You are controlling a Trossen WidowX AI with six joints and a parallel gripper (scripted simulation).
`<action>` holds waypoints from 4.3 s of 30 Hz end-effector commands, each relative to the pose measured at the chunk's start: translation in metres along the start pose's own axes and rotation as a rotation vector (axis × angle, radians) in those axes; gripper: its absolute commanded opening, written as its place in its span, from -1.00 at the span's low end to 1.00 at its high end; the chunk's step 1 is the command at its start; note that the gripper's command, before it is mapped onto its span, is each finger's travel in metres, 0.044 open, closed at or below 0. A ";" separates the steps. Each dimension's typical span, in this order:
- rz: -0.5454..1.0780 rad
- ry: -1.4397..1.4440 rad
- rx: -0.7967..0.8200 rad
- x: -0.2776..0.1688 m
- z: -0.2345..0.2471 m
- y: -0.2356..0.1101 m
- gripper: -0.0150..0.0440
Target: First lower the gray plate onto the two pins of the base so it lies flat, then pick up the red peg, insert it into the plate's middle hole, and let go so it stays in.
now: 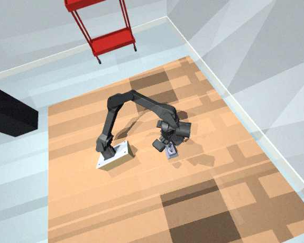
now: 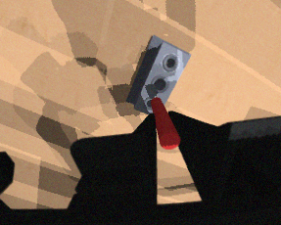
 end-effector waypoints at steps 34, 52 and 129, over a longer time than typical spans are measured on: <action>0.005 0.001 -0.004 0.021 -0.005 0.004 -0.49; 0.005 0.005 -0.001 0.021 -0.007 0.003 -0.49; 0.004 -0.006 -0.005 0.021 -0.005 0.021 -0.49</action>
Point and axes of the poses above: the point midway between the two fingers, 35 mm back from their tips, its own y axis out along the fingers, its own z axis across the jaws, x = y × z, the point moved 8 cm from there along -y, back along the fingers, and after that the axes turned 8 degrees about y, right-handed, at the moved point
